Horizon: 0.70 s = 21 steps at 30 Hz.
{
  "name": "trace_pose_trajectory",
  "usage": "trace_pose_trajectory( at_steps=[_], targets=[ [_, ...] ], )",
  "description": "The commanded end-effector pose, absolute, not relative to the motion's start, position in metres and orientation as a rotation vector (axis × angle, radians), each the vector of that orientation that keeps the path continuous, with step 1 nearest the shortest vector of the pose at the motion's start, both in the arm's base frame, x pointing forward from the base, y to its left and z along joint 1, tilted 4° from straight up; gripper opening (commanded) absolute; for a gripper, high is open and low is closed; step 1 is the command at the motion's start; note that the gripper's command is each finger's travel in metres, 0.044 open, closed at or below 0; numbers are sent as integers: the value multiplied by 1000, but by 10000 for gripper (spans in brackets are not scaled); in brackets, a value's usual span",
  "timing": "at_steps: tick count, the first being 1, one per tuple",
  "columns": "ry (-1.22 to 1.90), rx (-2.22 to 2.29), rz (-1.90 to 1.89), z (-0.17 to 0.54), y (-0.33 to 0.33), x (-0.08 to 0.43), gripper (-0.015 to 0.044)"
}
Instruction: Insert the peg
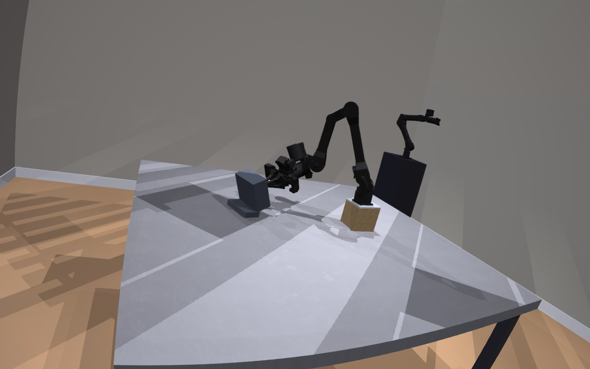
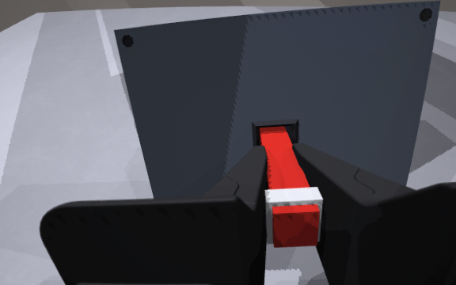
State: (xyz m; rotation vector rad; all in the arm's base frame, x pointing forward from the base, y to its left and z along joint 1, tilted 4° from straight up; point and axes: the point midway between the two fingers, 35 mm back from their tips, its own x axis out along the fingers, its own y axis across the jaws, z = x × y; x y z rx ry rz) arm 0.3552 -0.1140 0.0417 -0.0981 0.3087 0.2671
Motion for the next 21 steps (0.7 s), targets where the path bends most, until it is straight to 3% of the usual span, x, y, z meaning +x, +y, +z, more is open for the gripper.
trace_pose_trajectory(
  at_steps=[1,15,21],
  targets=[
    [308,-98,261,43,-116,358,0],
    [308,-99,266,42,-114,357,0],
    [308,-99,266,42,-114,357,157]
  ],
)
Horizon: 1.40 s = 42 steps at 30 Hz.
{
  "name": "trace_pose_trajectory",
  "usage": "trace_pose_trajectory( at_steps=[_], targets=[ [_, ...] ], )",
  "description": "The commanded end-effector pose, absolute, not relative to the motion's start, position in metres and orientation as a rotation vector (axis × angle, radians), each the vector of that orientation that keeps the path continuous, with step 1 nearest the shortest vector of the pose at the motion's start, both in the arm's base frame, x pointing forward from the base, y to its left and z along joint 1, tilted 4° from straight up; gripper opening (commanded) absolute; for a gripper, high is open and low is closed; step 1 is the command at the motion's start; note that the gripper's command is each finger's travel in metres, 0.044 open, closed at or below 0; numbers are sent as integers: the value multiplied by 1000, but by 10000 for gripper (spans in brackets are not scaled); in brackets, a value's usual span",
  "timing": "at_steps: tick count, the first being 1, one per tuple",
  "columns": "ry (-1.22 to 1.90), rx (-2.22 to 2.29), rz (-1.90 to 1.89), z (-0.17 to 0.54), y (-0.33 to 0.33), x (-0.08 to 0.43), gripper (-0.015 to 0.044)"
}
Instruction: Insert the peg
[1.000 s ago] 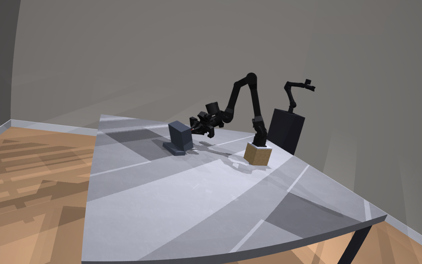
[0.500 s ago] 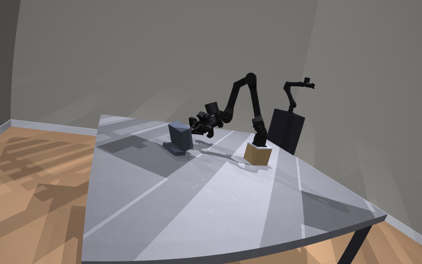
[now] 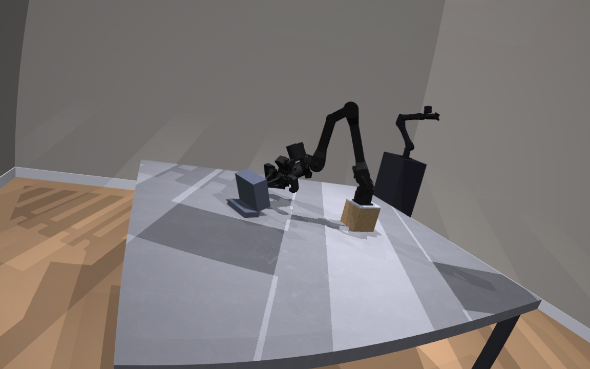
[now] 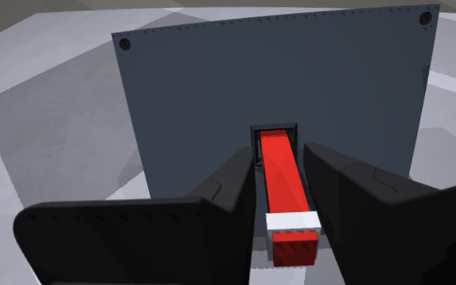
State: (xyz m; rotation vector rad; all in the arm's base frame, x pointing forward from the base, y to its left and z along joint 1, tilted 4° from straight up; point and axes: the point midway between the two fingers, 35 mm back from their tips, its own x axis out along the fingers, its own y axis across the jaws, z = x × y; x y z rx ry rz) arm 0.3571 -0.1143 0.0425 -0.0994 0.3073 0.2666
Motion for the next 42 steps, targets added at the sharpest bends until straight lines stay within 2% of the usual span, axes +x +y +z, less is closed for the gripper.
trace_pose_trajectory(
  at_steps=[1,11,42],
  targets=[
    [308,-99,266,42,-114,357,184],
    [309,-100,266,43,-116,354,440],
    [322,-105,264,58,-133,318,440]
  ],
)
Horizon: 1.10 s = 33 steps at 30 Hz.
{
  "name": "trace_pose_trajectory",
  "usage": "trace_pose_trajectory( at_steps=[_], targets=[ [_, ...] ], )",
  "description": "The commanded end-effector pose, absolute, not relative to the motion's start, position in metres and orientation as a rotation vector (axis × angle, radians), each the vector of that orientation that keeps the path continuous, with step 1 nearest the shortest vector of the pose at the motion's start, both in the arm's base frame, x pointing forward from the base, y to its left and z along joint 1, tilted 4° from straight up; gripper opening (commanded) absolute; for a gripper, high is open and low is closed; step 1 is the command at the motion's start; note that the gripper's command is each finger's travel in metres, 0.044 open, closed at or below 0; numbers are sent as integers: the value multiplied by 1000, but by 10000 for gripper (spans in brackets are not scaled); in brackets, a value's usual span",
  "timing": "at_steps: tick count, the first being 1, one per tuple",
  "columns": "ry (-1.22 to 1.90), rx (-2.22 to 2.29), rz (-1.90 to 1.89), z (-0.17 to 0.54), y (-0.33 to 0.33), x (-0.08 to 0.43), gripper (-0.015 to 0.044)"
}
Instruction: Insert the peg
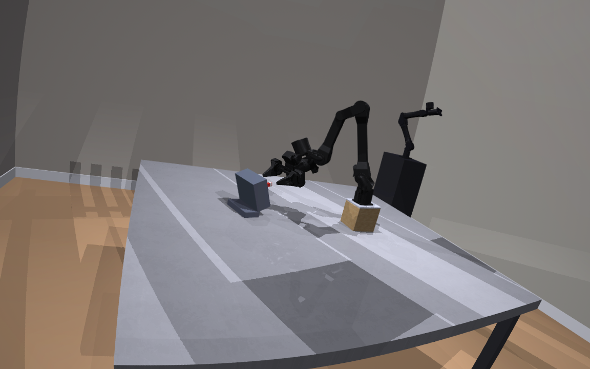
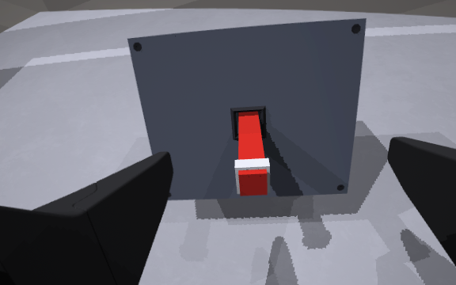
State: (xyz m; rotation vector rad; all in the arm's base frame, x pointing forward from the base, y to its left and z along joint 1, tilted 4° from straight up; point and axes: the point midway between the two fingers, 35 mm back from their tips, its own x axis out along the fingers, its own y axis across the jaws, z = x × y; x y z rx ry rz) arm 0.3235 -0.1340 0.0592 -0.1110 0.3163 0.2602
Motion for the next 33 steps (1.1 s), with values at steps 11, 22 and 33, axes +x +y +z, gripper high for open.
trace_pose_trajectory(
  at_steps=[11,22,33],
  targets=[
    [322,-105,263,63,-139,304,440],
    [319,-104,260,69,-144,292,440],
    [314,-103,258,74,-149,282,440]
  ],
)
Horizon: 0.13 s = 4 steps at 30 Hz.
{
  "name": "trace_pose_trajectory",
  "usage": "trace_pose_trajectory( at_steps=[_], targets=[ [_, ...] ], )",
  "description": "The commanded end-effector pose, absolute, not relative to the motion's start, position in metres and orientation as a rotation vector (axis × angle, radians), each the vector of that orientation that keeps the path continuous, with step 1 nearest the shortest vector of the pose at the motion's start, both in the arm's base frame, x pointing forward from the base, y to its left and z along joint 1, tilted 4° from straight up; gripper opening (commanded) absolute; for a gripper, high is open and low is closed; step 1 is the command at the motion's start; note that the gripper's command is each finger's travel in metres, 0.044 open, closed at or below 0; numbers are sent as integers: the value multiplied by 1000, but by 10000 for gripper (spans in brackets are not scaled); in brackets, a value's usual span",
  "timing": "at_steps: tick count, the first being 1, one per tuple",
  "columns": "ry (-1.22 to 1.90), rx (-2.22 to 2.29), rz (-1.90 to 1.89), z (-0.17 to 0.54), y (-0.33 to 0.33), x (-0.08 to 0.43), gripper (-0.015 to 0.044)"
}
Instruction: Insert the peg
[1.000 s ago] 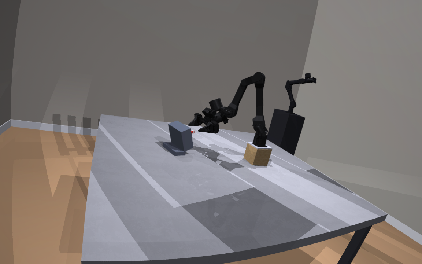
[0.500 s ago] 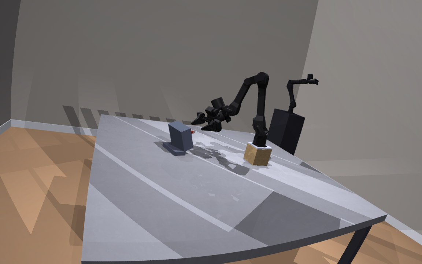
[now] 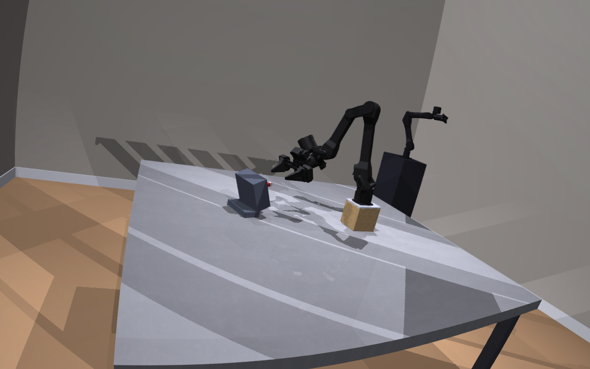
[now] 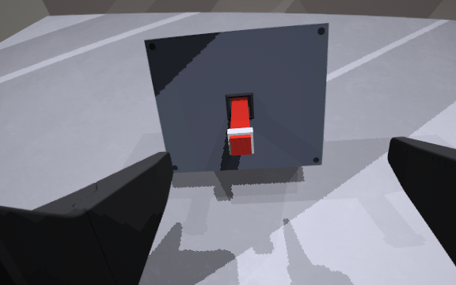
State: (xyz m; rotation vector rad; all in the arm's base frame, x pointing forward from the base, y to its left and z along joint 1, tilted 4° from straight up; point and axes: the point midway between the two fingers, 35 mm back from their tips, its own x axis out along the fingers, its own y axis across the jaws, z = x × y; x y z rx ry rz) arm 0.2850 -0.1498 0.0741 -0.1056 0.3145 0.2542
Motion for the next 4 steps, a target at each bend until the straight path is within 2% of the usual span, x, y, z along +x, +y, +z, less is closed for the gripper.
trace_pose_trajectory(
  at_steps=[1,4],
  targets=[
    [314,-103,258,74,-149,281,440],
    [314,-103,257,76,-151,278,440]
  ],
)
